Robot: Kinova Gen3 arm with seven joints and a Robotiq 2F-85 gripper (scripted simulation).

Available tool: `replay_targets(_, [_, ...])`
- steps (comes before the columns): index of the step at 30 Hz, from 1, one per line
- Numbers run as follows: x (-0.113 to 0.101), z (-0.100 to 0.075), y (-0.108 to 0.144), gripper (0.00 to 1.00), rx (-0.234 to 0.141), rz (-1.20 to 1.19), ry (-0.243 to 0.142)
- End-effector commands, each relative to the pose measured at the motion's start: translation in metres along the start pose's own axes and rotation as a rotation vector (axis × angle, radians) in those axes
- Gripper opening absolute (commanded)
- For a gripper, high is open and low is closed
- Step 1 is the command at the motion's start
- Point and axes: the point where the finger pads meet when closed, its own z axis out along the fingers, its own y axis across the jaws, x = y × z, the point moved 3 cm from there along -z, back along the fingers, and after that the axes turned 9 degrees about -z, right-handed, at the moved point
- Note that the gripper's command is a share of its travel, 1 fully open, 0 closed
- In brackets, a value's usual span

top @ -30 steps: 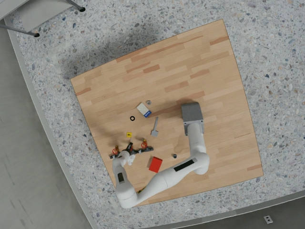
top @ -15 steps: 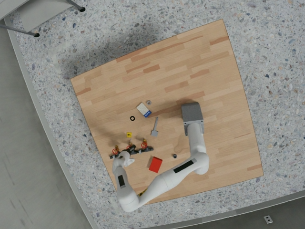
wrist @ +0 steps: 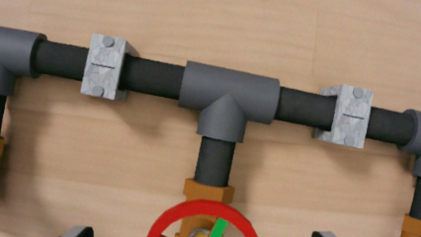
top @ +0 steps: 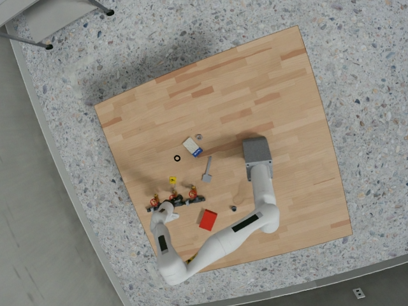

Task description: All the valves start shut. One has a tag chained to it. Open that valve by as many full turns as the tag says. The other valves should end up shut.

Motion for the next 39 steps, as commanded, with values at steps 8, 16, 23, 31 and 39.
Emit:
replay_targets(8, [-0.0004, -0.0010, 0.0008, 1.00, -0.002, 0.014, -0.001])
replay_targets(16, [-0.0004, -0.0010, 0.0008, 0.52, -0.002, 0.014, -0.001])
replay_targets(23, [-0.0004, -0.0010, 0.0008, 0.52, -0.002, 0.014, -0.001])
replay_targets(31, [-0.0004, -0.0010, 0.0008, 0.52, -0.002, 0.014, -0.001])
replay_targets(39, [-0.0004, -0.0010, 0.0008, 0.52, -0.002, 0.006, -0.001])
